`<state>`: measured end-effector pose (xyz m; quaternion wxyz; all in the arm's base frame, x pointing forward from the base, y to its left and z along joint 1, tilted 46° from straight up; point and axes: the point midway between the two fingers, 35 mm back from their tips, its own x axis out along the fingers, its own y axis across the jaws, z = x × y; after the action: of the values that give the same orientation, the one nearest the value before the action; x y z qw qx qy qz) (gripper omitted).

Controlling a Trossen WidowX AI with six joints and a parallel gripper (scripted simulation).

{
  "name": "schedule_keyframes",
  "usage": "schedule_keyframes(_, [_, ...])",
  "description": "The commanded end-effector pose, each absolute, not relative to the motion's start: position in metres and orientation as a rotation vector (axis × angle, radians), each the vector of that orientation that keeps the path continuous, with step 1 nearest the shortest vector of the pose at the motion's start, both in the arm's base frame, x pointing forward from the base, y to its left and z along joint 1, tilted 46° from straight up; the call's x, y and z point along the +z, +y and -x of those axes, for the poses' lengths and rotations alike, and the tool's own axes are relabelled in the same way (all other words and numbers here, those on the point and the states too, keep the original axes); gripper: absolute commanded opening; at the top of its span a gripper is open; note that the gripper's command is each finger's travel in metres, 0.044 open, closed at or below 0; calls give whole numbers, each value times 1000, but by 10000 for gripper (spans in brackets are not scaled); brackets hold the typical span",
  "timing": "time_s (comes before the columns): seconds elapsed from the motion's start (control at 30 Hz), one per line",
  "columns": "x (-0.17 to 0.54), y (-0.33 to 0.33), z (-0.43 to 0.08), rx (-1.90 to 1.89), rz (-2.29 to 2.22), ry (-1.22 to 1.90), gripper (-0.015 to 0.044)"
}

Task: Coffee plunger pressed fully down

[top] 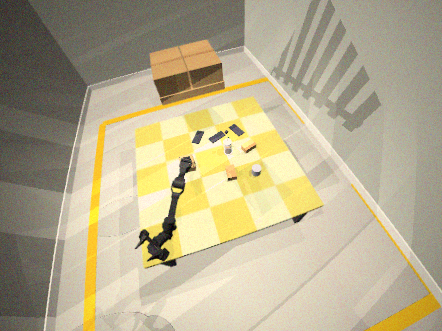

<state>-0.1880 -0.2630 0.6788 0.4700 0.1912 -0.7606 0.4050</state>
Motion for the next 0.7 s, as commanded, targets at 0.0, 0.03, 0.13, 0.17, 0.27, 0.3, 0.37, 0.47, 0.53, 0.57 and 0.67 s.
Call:
schedule_keyframes(0.0, [679,-264,186,991,-475,-1866,426])
schedule_keyframes(0.03, [679,-267,185,987,-481,-1873,440])
schedule_keyframes(0.13, [674,-284,174,943,-515,-1928,440])
schedule_keyframes(0.17, [672,-292,168,926,-536,-1954,440])
schedule_keyframes(0.27, [664,-318,145,841,-608,-2036,440])
schedule_keyframes(0.3, [661,-328,135,802,-639,-2063,440])
schedule_keyframes(0.37, [657,-340,112,742,-694,-2081,440])
schedule_keyframes(0.47, [655,-349,83,638,-770,-2093,440])
schedule_keyframes(0.53, [646,-362,65,541,-818,-2123,440])
schedule_keyframes(0.57, [641,-370,52,493,-852,-2131,440])
schedule_keyframes(0.67, [626,-389,12,378,-962,-2124,440])
